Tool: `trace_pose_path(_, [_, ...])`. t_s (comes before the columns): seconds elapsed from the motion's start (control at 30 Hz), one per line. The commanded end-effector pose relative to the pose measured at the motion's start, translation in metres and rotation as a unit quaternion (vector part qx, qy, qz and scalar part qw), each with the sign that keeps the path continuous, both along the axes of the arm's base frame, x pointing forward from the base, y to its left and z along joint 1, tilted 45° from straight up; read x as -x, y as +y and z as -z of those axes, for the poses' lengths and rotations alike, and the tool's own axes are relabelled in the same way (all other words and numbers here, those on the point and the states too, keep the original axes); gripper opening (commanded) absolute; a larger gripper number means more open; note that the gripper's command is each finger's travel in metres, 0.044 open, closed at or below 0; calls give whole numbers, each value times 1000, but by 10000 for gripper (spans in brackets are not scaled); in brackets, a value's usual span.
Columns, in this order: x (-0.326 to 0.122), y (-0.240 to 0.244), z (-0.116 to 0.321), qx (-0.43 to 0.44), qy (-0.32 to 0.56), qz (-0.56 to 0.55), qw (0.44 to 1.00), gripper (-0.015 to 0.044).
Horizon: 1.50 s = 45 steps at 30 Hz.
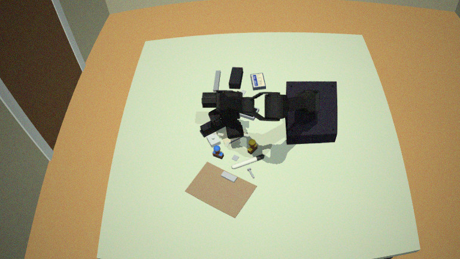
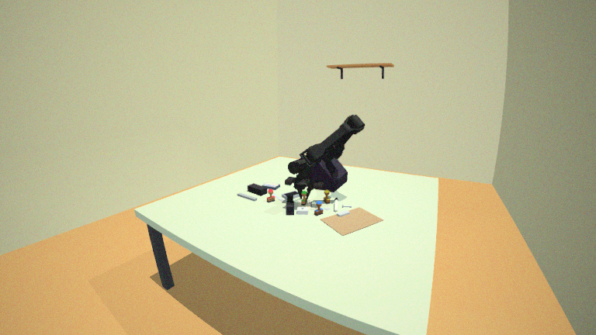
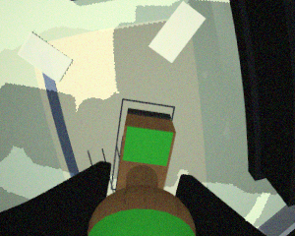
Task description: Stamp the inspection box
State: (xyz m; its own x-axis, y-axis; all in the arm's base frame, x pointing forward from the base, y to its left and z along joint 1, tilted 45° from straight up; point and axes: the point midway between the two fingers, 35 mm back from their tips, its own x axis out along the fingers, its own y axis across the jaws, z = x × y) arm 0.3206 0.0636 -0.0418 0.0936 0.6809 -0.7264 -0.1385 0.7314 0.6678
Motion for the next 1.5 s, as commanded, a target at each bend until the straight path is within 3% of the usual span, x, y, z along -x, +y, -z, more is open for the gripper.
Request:
trace_pose_path(0.0, [0,1,1,-2,2,1,1000,0])
trace_pose_path(1.47, [0,4,4,-2,2,1,1000,0])
